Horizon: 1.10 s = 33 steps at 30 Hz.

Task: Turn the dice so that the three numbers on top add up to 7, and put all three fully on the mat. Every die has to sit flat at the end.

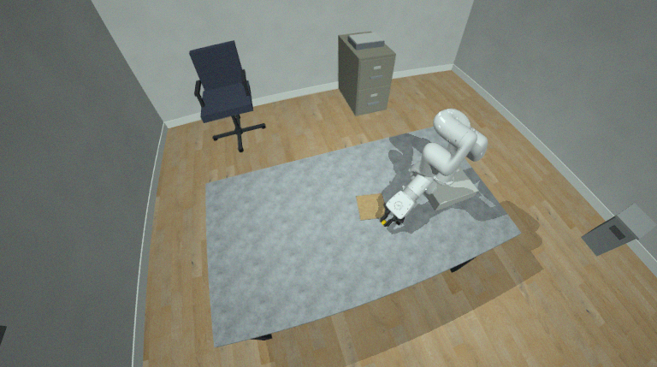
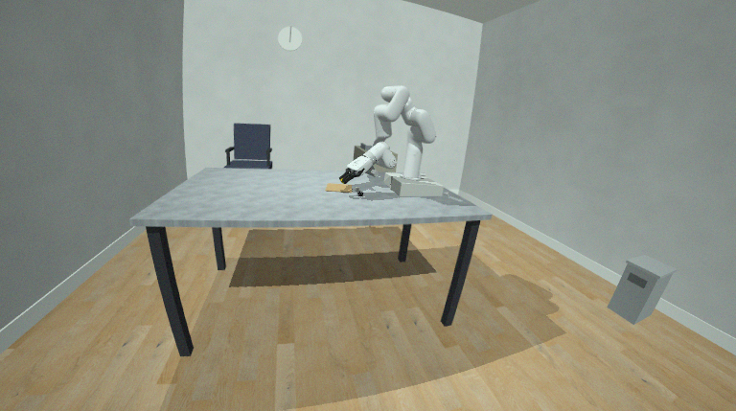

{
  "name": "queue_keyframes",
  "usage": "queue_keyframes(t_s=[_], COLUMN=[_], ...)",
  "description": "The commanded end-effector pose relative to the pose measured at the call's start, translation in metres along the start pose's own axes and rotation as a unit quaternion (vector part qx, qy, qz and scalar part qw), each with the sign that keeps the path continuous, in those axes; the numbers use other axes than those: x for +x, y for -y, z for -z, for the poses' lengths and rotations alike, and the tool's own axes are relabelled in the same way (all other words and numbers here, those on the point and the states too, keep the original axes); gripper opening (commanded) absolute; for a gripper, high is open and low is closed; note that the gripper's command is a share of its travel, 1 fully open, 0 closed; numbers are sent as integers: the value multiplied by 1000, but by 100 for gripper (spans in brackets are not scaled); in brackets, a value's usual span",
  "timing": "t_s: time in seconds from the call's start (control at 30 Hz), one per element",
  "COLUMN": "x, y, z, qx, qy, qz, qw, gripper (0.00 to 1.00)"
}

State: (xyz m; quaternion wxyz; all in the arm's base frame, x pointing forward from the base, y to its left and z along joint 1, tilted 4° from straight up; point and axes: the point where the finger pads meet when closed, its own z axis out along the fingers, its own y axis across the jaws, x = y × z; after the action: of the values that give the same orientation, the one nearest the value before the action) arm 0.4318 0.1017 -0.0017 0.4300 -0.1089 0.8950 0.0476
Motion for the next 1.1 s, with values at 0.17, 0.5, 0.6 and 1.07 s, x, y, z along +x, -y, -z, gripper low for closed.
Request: queue_keyframes(t_s=[0.17,0.5,0.6,1.07], x=[23,41,42,42], y=[0,0,0,0], z=[-17,-31,-31,-31], qx=[0,1,1,1], qy=[2,2,2,2], qz=[0,0,0,0], qw=[1000,1000,1000,1000], gripper=[15,15,15,15])
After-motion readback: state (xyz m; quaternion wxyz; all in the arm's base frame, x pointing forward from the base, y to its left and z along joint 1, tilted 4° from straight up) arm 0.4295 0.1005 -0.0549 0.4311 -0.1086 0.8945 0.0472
